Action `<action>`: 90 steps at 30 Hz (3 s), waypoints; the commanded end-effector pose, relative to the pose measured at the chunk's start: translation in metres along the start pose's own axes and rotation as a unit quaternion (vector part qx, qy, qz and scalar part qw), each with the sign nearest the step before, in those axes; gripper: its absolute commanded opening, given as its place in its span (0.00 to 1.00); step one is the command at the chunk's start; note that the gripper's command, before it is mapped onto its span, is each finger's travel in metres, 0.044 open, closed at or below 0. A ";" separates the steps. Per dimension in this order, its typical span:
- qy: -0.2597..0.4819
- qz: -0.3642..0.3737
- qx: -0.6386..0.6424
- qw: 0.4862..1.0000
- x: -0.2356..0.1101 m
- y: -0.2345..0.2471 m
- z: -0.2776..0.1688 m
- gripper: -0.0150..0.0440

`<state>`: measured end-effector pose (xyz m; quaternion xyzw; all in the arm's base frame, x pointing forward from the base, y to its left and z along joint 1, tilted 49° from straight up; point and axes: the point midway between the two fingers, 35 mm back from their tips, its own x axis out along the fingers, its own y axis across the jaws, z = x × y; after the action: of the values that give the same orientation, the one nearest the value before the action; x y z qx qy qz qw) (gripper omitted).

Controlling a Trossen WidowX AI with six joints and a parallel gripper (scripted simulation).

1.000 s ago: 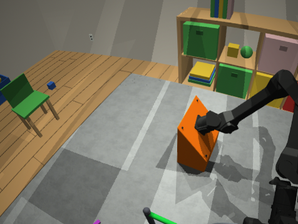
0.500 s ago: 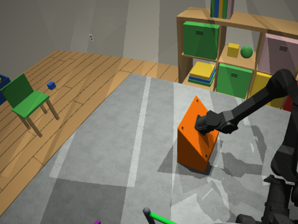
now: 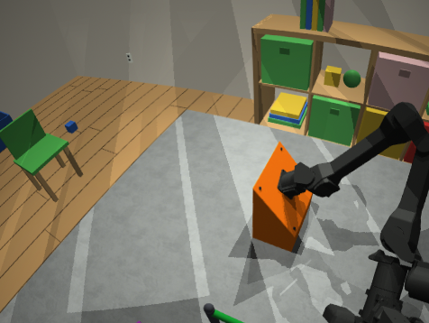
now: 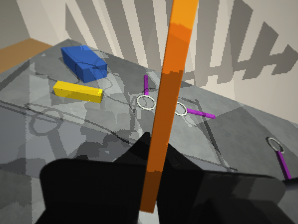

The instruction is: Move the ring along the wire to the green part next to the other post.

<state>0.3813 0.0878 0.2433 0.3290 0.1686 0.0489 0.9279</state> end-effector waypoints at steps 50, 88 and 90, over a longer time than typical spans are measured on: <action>0.067 -0.284 -0.510 0.809 -0.070 -0.145 0.092 0.00; 0.087 -0.371 -0.668 0.639 -0.115 -0.140 0.176 0.00; 0.087 -0.370 -0.666 0.642 -0.115 -0.139 0.176 0.00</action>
<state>0.3312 -0.1488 0.3145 -0.4785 0.2792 -0.1730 0.8143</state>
